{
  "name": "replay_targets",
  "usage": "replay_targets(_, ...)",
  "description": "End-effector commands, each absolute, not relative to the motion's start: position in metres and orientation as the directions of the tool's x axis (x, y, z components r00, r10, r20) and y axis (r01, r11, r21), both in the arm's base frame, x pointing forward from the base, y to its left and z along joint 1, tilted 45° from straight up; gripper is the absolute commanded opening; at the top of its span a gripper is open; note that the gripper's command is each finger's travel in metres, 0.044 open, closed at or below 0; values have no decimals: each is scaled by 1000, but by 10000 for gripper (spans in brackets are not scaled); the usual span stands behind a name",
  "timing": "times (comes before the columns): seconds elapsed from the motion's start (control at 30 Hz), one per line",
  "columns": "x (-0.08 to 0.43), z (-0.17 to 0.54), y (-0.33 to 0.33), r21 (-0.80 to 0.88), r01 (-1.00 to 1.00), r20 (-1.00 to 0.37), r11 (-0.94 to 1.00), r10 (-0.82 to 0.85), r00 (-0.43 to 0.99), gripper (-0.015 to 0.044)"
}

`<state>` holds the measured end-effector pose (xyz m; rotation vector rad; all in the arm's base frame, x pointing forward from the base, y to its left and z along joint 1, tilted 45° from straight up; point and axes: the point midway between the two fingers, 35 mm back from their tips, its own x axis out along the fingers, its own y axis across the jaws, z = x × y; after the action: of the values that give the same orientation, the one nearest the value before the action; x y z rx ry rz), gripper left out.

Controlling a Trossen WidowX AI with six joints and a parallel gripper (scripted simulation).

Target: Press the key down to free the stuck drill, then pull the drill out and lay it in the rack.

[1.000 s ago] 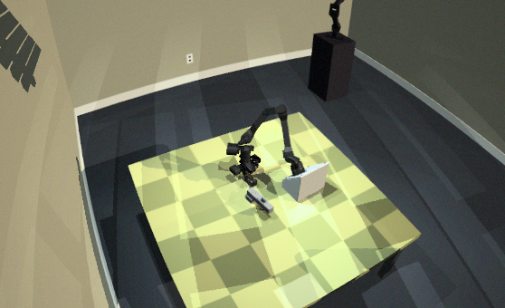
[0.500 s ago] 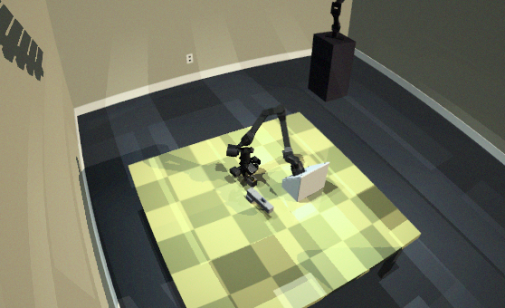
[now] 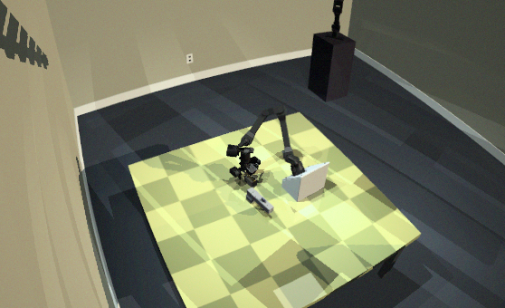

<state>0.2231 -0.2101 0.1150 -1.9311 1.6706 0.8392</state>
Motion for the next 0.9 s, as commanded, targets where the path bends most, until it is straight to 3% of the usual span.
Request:
replay_targets(0.0,223,117,-208,53,-985,-699,-165,-710,82,440)
replay_targets(0.73,217,171,-154,52,-984,-704,-168,-705,83,440)
replay_targets(0.8,215,165,-166,2,-994,-699,-110,-711,77,440)
replay_targets(0.87,207,173,-187,-153,-987,-671,55,-739,63,440)
